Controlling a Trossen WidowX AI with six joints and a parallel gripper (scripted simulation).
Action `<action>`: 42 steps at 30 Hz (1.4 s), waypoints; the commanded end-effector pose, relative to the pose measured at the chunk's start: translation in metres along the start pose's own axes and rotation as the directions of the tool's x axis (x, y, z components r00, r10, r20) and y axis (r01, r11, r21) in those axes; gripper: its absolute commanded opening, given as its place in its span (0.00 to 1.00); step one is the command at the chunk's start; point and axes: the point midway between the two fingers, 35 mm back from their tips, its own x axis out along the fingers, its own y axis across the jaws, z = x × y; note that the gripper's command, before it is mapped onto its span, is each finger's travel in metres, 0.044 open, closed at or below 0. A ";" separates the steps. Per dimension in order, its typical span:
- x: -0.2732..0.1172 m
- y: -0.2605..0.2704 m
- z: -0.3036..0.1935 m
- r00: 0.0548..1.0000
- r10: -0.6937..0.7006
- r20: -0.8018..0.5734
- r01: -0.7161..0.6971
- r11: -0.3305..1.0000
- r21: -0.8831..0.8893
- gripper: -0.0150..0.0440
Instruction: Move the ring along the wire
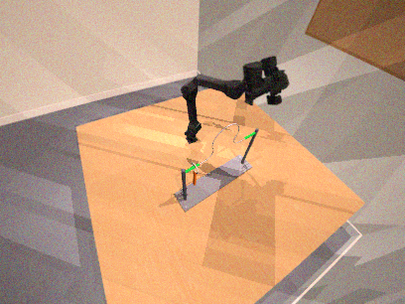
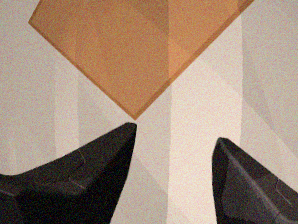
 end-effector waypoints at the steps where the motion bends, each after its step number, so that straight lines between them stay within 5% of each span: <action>1: -0.026 -0.010 0.026 0.990 -0.058 0.130 0.077 0.986 -0.146 0.53; 10: -0.097 -0.022 0.076 0.897 -0.162 0.411 0.338 0.851 -0.403 0.53; 19: -0.192 -0.036 0.116 0.709 -0.250 0.660 0.651 0.591 -0.476 0.53; 31: -0.340 -0.027 0.134 0.338 -0.283 0.898 0.941 0.076 -0.330 0.53; 42: -0.461 -0.025 0.107 0.032 -0.271 0.962 0.948 -0.298 -0.116 0.53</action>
